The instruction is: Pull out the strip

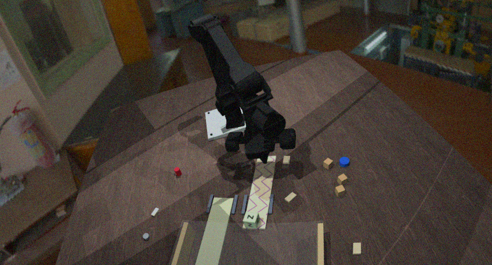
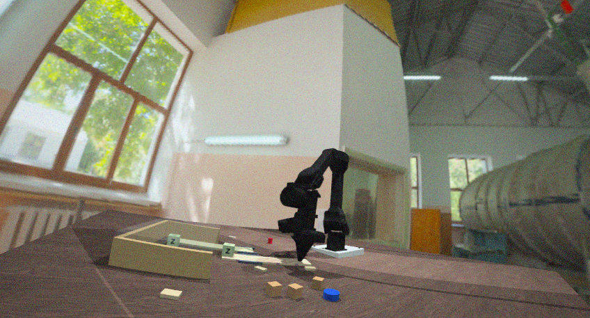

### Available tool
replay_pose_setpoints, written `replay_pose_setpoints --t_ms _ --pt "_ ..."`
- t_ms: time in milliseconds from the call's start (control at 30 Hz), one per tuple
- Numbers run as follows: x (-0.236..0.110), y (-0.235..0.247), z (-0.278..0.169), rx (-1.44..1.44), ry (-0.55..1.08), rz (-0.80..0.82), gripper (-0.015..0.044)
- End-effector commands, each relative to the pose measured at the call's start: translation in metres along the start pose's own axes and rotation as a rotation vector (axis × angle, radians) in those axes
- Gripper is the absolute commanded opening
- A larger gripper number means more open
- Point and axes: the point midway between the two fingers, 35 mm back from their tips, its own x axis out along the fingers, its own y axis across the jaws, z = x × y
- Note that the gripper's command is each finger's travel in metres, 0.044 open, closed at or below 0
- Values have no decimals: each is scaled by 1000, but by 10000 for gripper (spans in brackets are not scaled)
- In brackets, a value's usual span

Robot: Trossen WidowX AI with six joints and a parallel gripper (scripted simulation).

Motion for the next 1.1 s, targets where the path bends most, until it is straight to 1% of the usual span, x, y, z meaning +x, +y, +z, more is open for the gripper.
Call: replay_pose_setpoints --t_ms 0,1067 --pt "6 -5 -15 0 31 -18 0" --pt "6 -5 -20 0 31 -18 0"
